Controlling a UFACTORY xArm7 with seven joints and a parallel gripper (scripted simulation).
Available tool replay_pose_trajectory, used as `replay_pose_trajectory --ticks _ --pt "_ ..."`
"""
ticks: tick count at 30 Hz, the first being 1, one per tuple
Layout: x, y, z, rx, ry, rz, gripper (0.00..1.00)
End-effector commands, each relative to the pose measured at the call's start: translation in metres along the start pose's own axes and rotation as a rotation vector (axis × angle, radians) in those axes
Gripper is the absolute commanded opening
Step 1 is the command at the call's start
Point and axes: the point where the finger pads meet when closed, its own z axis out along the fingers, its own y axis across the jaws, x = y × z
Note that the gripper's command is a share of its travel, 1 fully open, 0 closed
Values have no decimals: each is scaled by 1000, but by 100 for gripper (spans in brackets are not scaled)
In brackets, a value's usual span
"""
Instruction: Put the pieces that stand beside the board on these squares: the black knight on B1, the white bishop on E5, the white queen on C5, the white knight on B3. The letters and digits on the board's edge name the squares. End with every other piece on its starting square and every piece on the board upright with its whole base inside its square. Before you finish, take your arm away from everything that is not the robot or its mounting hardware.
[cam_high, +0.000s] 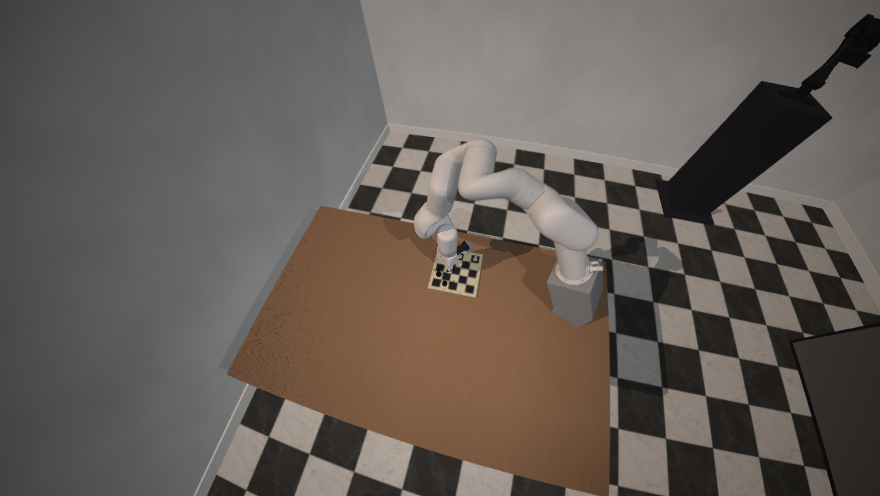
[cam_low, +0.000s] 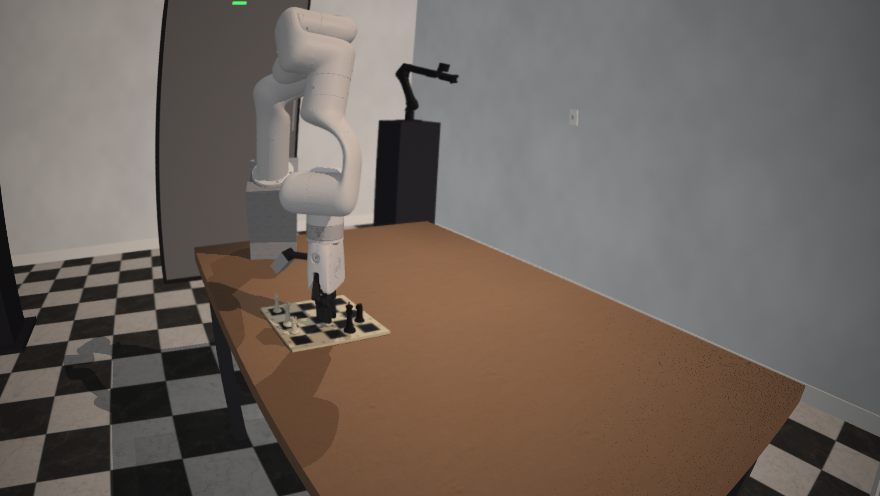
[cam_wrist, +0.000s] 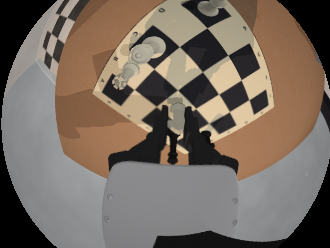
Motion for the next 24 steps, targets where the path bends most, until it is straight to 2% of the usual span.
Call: replay_pose_trajectory --ticks 1,24 --pt "-1 -1 -1 1 -2 0 0" --pt "-2 -3 -1 1 -2 1 0"
